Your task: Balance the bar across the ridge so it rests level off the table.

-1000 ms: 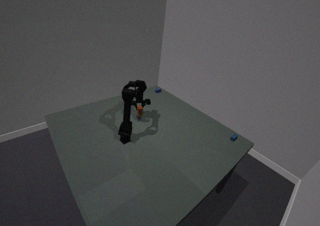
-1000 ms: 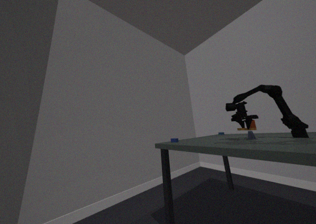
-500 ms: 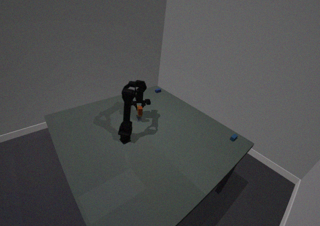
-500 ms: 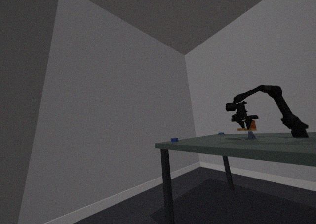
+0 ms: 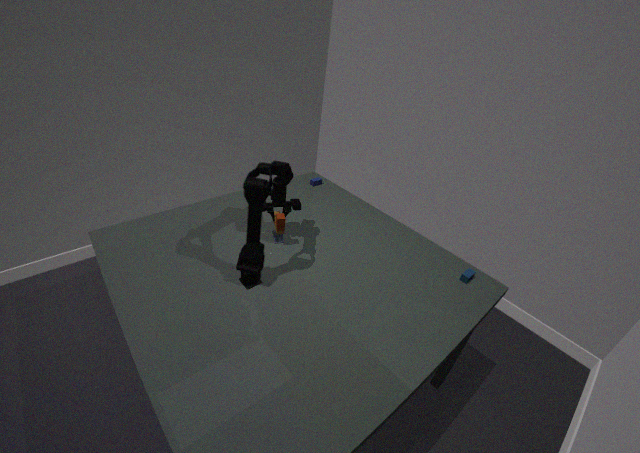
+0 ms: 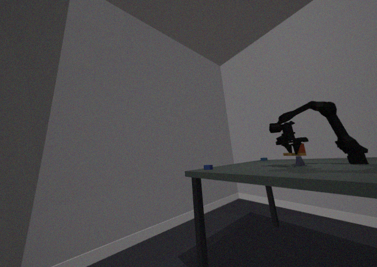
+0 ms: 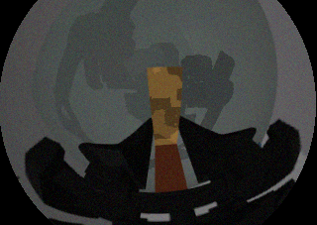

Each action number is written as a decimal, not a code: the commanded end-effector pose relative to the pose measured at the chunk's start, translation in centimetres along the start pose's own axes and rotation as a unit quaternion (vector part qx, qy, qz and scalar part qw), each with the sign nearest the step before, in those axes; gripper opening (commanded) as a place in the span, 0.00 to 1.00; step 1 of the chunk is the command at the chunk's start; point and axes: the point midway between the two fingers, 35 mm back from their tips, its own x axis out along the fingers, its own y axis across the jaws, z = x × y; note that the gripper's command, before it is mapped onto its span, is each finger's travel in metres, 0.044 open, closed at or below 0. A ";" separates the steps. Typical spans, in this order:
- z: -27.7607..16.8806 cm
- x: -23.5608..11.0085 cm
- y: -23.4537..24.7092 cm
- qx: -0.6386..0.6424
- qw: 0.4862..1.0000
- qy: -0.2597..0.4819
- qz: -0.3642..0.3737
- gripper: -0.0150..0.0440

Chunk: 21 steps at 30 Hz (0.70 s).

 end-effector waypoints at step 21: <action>0.0 0.2 -0.1 0.000 1.000 0.000 -0.002 0.25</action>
